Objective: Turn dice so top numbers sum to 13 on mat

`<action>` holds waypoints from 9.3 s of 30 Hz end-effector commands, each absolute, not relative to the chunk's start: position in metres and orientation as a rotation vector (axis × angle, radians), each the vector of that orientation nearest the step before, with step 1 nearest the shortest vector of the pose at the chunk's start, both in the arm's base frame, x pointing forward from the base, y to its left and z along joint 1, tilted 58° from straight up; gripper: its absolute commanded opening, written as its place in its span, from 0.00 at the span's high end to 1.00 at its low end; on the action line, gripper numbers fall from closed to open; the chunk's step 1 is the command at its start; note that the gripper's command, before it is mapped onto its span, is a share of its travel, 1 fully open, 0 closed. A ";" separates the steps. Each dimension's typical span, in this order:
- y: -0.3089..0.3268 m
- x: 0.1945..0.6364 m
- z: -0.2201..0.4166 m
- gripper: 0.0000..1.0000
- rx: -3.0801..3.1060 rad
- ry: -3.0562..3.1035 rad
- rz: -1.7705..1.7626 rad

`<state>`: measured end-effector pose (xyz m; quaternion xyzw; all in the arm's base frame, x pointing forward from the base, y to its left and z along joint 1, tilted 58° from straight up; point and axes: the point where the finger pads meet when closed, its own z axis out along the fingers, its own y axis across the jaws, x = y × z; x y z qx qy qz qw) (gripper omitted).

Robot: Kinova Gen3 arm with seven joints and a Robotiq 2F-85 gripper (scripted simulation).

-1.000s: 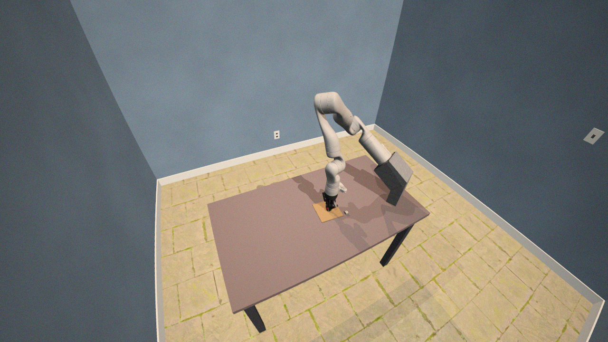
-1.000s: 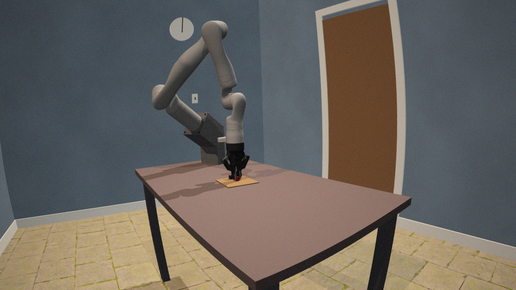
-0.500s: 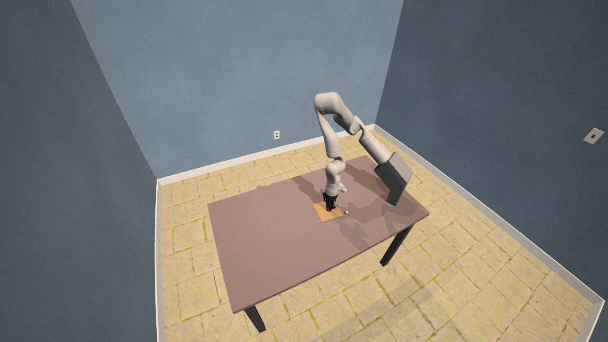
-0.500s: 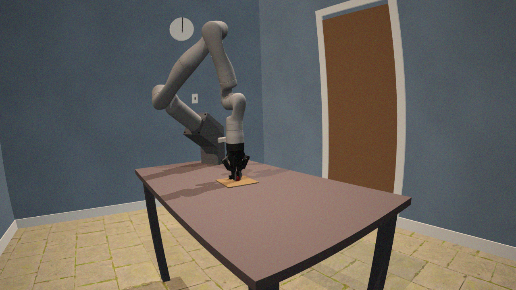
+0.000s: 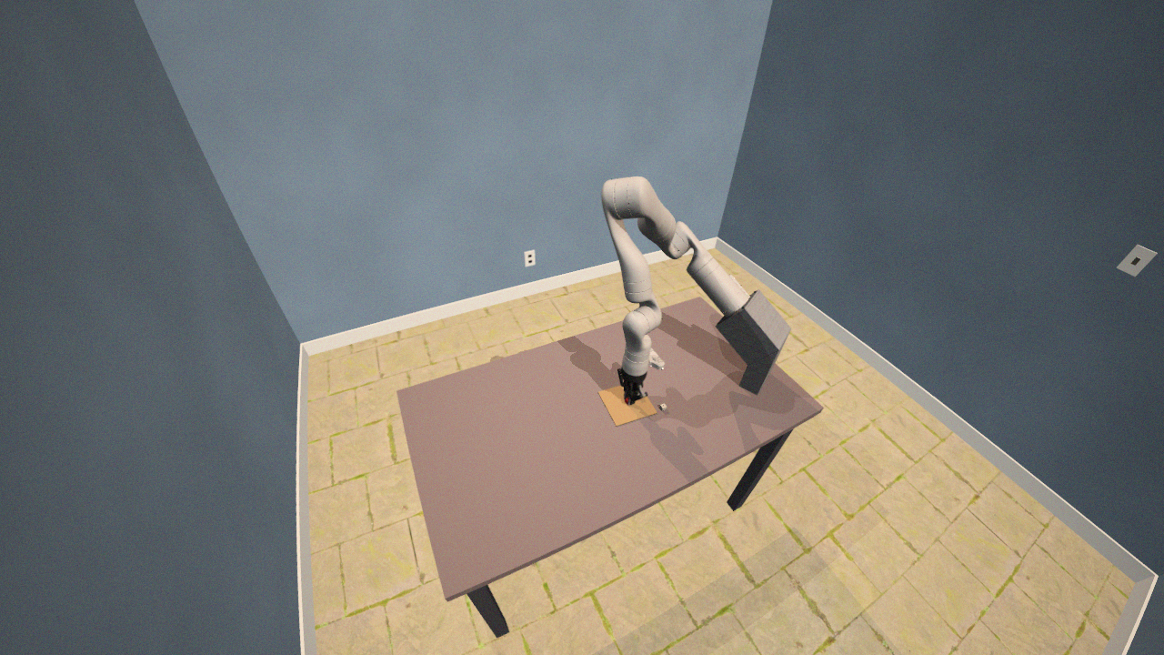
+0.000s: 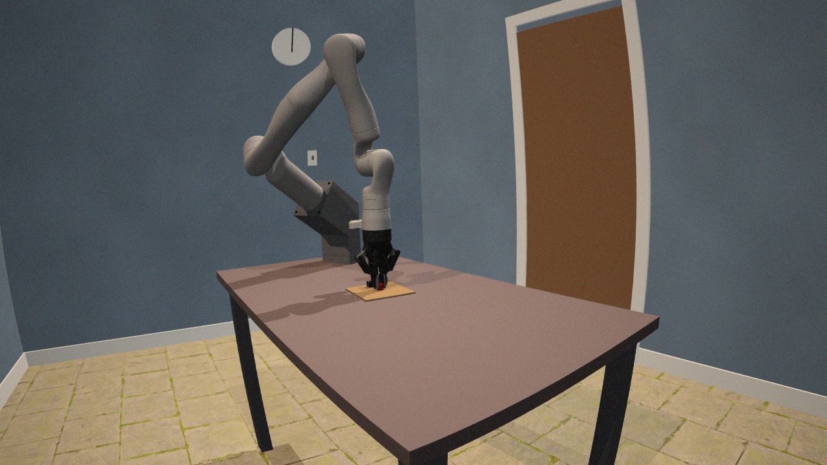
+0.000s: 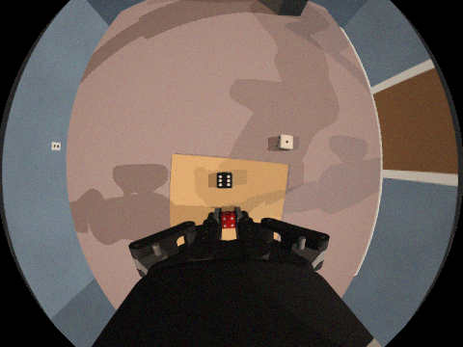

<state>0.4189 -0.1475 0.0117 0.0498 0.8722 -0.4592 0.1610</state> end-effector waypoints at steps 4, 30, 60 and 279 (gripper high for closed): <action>-0.147 0.419 0.012 0.89 0.156 2.484 -1.305; -0.147 0.419 0.012 0.73 0.156 2.484 -1.305; -0.107 0.408 0.037 0.69 0.156 2.484 -1.305; -0.101 0.354 -0.060 0.69 -1.952 2.441 -1.610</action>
